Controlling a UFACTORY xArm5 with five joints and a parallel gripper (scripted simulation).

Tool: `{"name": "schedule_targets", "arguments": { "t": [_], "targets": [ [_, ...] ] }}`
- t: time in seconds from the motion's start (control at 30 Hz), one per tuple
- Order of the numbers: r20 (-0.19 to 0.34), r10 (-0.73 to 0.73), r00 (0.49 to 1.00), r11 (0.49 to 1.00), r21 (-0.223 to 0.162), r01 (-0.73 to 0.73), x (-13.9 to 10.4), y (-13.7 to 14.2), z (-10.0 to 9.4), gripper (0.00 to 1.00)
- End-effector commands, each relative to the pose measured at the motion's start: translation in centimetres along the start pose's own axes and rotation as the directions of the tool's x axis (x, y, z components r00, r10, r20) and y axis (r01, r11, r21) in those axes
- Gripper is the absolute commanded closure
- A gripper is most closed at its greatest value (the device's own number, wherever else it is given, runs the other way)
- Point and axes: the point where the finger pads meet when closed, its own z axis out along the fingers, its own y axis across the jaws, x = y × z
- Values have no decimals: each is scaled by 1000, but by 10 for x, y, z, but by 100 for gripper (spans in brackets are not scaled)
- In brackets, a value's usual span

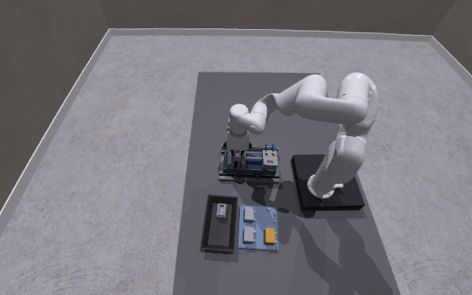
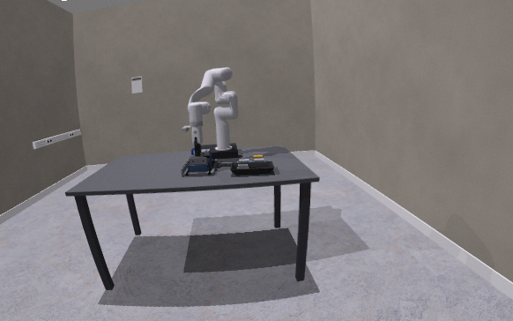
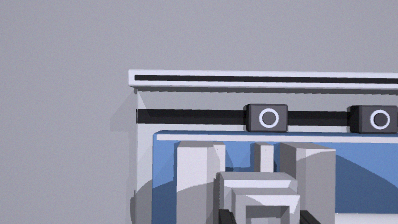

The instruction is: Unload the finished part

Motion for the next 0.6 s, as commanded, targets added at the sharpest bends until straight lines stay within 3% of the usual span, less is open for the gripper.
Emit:
{"name": "schedule_targets", "arguments": {
  "t": [0.0,0.57],
  "targets": [
    [-1,0,1000,1000,4,0,0,-1,-1,100],
    [-1,0,1000,1000,4,0,0,-1,-13,100]
  ]
}}
